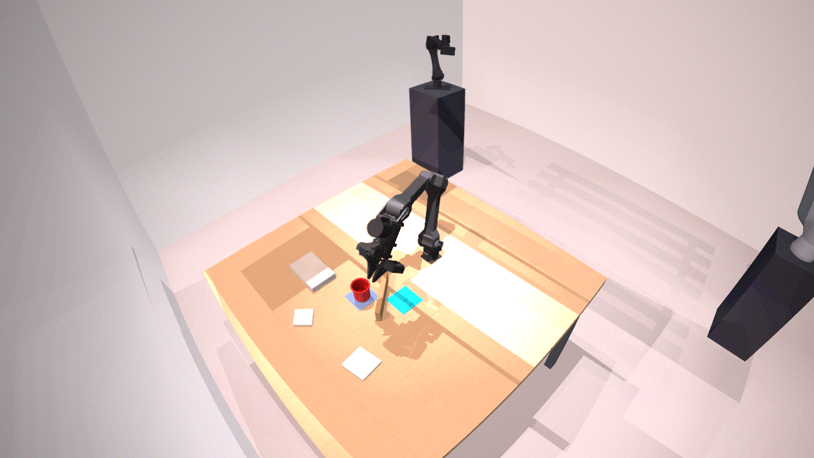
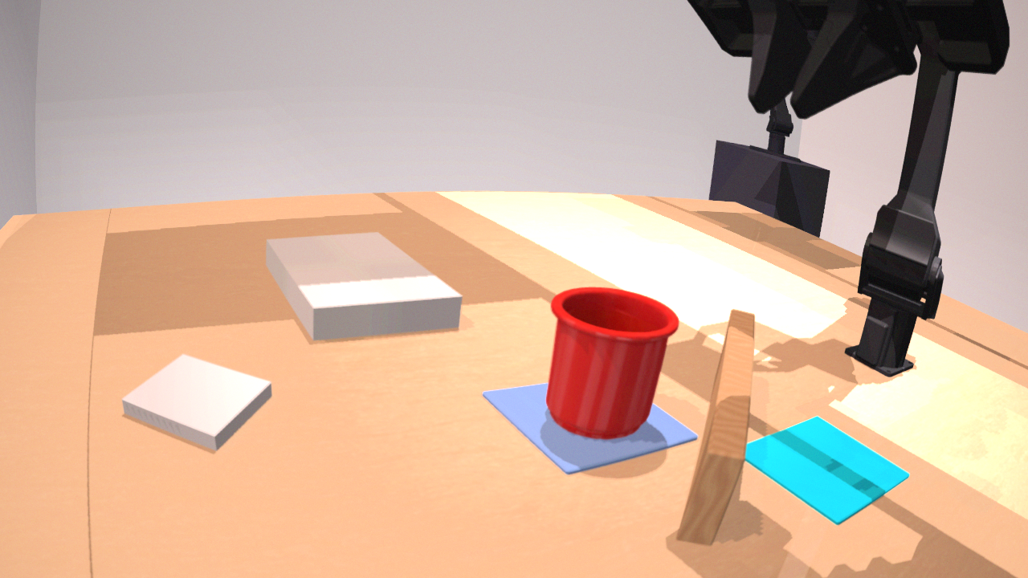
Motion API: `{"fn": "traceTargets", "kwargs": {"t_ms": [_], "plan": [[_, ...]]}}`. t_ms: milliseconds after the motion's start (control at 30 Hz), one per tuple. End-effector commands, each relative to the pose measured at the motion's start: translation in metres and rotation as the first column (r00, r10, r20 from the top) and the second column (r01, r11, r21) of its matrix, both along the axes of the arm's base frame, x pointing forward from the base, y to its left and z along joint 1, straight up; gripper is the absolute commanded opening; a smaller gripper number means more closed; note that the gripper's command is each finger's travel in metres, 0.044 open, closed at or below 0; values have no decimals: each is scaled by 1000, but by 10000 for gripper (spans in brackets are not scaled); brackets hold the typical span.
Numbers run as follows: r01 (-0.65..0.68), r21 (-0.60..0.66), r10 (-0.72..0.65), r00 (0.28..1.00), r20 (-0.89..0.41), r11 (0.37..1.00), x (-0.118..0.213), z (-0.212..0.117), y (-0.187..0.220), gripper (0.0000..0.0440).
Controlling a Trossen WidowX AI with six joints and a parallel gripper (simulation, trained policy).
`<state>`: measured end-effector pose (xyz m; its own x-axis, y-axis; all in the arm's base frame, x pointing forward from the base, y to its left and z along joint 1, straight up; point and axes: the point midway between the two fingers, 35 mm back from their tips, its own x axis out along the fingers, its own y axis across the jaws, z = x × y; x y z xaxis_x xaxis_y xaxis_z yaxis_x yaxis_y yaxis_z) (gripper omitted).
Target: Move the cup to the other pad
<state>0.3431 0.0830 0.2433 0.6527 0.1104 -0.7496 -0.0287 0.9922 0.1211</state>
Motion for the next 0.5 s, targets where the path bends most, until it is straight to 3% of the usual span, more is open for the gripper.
{"fn": "traceTargets", "kwargs": {"t_ms": [0,467], "plan": [[2,-17,-3,999,-45,1000,2,-3,0,108],[-34,-98,11,973,-230,995,4,-22,-5,118]]}}
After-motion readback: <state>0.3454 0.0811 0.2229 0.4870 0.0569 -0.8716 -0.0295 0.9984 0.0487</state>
